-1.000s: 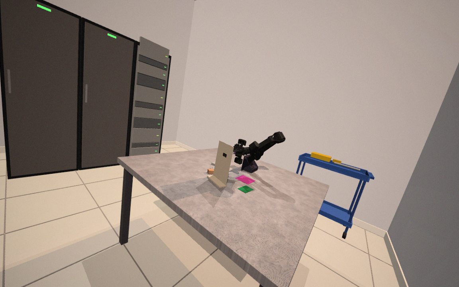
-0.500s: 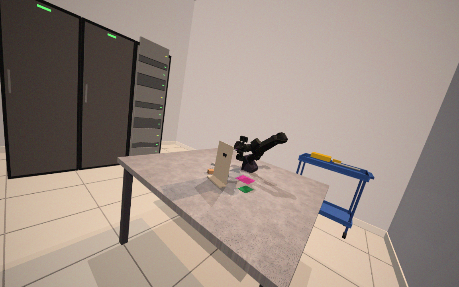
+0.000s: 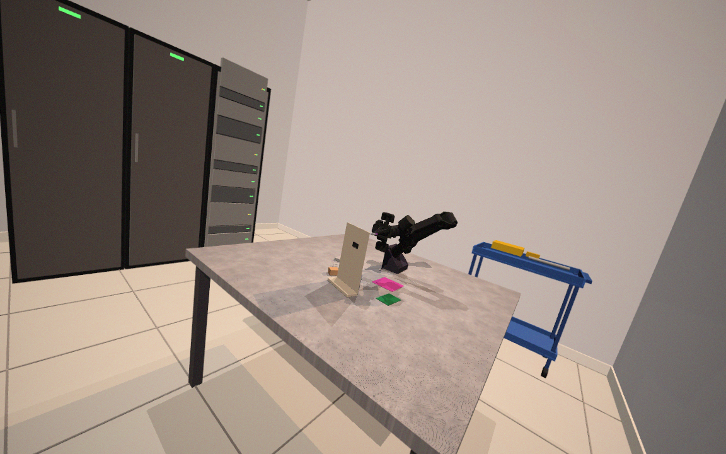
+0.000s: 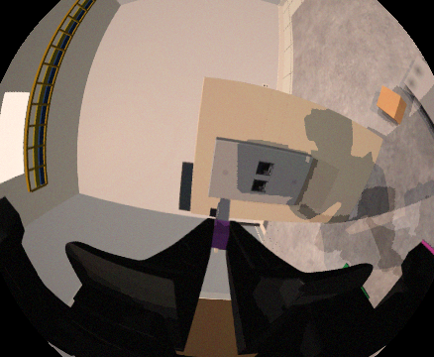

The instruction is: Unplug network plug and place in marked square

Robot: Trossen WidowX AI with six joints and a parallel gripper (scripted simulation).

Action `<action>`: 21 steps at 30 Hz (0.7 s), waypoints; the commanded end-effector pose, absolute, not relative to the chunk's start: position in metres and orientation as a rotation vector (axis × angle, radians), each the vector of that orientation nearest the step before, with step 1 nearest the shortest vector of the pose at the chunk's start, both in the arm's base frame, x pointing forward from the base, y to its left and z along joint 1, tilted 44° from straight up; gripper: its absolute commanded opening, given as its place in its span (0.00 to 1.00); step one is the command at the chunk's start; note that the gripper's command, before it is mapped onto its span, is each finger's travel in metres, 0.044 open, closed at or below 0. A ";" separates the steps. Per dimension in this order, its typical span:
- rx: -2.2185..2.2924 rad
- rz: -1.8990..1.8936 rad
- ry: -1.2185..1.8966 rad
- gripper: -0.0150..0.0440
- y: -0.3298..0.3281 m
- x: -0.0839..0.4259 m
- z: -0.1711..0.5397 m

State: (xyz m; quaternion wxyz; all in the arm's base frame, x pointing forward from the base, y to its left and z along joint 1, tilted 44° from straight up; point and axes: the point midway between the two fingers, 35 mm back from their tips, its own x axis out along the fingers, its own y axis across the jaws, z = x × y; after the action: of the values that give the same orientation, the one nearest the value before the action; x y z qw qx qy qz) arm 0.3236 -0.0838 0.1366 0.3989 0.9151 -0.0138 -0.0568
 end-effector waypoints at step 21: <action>2.084 -0.230 0.606 0.25 -0.013 0.300 0.085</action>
State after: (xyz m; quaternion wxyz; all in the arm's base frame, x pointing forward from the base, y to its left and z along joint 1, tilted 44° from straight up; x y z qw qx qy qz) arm 0.3048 -0.0229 0.0869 0.4557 0.8579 0.2150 -0.1003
